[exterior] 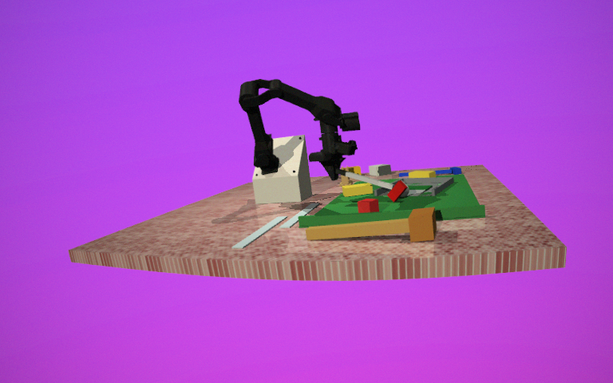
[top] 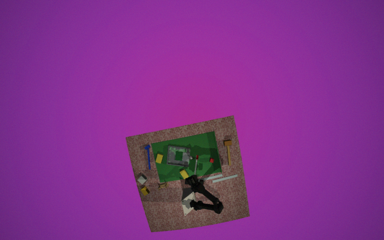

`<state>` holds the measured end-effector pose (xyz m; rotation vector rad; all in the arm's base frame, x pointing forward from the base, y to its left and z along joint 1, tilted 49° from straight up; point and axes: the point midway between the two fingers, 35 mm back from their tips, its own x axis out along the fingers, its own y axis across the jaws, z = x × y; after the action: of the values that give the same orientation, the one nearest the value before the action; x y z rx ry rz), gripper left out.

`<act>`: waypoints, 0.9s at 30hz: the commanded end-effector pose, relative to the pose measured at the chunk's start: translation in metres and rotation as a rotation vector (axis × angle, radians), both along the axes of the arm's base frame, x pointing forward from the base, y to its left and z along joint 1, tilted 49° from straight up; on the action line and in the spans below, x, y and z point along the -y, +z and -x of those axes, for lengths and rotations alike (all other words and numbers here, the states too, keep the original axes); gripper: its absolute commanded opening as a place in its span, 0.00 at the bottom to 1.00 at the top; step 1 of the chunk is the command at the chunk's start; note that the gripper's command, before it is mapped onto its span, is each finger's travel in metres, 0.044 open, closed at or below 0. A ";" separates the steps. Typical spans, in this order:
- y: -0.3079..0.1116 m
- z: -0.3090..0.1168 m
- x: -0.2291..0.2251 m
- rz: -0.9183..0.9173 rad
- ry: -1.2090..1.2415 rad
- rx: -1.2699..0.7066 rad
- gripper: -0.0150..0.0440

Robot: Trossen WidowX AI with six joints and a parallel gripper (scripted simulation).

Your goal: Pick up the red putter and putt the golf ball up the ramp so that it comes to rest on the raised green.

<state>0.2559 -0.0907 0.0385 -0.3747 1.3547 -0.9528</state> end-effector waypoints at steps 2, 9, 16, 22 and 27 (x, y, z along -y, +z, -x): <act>0.005 -0.005 -0.008 -0.001 -0.007 0.020 0.25; 0.032 -0.008 -0.040 -0.003 -0.007 0.019 0.25; 0.033 -0.006 -0.042 0.000 -0.004 0.010 0.25; 0.033 -0.006 -0.042 0.000 -0.004 0.010 0.25; 0.033 -0.006 -0.042 0.000 -0.004 0.010 0.25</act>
<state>0.2623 -0.0486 0.0722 -0.3636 1.3455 -0.9594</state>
